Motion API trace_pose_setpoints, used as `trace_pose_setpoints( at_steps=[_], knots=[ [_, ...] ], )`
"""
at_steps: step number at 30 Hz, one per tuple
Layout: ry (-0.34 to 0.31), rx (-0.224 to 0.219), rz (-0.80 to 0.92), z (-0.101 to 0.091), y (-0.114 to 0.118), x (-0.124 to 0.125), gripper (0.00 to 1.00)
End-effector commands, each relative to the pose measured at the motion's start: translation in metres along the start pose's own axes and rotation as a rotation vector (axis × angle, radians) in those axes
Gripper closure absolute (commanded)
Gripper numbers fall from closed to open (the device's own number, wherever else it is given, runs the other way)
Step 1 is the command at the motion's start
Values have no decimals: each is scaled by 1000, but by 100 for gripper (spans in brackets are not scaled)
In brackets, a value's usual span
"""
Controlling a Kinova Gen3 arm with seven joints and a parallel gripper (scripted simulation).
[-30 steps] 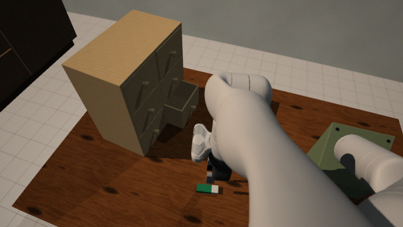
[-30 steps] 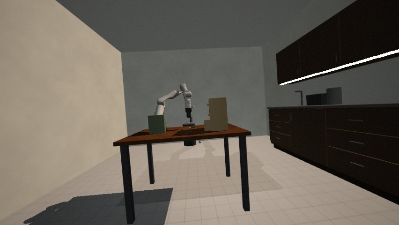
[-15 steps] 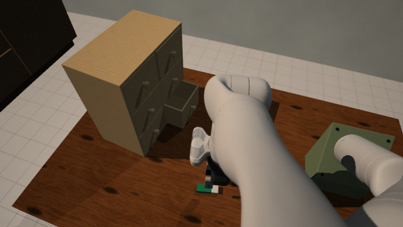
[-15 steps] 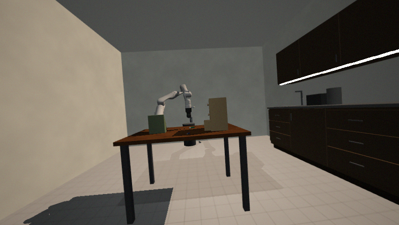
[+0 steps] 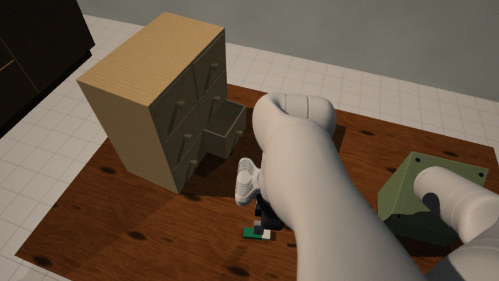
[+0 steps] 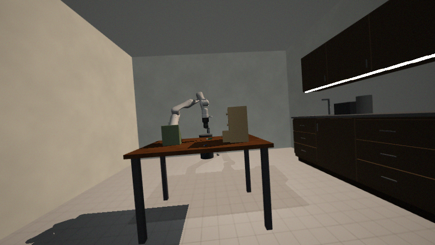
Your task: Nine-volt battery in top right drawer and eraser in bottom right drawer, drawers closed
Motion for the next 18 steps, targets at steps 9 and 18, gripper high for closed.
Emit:
trace_pose_setpoints(
  at_steps=[9,18],
  knots=[
    [2,-1,0,0,0,0,25],
    [2,0,0,7,0,0,25]
  ],
)
Point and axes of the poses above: the point where the finger pads meet when closed, its own z axis out along the fingers, its own y axis across the jaws, x = y × z, the point moved 9 cm from there along -z, back along the fingers, and after that the axes turned 1 degree about z, right-handed, at the moved point
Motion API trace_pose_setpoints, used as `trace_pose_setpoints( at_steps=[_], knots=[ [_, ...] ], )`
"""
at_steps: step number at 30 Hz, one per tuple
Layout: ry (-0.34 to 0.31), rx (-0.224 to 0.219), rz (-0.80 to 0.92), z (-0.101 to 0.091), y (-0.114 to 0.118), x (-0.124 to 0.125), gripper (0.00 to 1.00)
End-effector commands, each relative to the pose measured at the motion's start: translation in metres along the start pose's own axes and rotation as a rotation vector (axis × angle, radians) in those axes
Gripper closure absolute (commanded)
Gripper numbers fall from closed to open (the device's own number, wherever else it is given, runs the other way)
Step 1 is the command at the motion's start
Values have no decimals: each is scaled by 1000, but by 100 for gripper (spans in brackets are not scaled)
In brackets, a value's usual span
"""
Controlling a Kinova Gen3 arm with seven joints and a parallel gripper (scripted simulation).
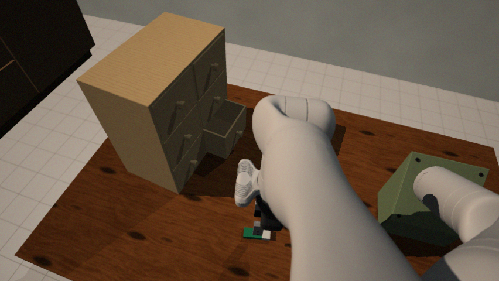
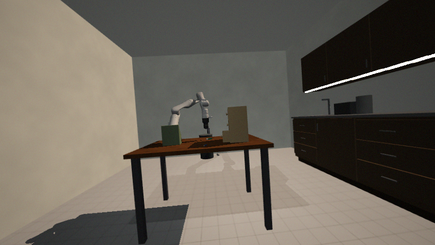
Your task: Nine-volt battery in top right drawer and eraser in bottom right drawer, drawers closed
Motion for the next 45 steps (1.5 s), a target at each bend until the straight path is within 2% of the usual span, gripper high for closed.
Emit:
trace_pose_setpoints(
  at_steps=[1,13,21,45],
  knots=[
    [-2,0,1,4,0,-1,25],
    [-2,0,1,34,0,0,25],
    [-2,0,1,44,0,0,25],
    [-2,0,1,47,0,0,25]
  ],
)
Point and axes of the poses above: the point where the finger pads meet when closed, its own z axis out along the fingers, its own y axis across the jaws, x = y × z, the point moved 9 cm from there along -z, back along the fingers, and after that the axes turned 1 degree about z, right-handed, at the moved point
